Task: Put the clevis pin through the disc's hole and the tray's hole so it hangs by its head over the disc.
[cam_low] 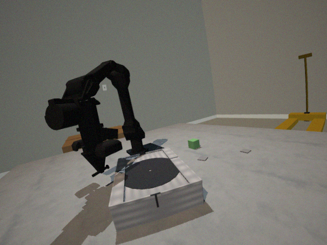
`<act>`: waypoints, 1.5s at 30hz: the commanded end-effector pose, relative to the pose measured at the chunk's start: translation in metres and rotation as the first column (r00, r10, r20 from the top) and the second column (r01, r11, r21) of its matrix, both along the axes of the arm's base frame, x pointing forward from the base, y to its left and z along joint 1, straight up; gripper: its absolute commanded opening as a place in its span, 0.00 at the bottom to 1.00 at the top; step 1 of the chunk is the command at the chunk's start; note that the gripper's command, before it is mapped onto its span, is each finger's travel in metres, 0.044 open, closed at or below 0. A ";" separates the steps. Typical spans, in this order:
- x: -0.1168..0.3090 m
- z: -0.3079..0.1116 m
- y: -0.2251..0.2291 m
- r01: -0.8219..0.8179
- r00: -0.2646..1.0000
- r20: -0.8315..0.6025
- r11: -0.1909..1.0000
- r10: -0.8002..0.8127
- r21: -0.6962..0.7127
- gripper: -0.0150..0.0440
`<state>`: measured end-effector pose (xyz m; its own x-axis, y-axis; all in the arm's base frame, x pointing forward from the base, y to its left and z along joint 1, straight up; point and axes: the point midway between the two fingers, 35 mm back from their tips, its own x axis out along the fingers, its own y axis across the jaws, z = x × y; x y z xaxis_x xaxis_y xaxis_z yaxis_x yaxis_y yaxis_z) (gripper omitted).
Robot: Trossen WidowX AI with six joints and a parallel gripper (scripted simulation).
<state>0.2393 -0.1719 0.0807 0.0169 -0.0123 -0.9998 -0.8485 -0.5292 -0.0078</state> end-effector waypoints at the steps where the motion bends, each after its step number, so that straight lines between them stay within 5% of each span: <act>1: 0.002 0.013 -0.002 0.000 1.000 0.011 1.000 0.000 -0.008 0.25; 8: 0.000 0.014 0.000 0.023 1.000 0.006 1.000 -0.023 -0.003 0.25; 22: 0.000 0.015 0.000 0.484 0.875 0.010 0.875 -0.484 0.009 0.25; 45: -0.001 0.015 0.001 0.965 0.262 0.005 0.262 -0.965 0.030 0.25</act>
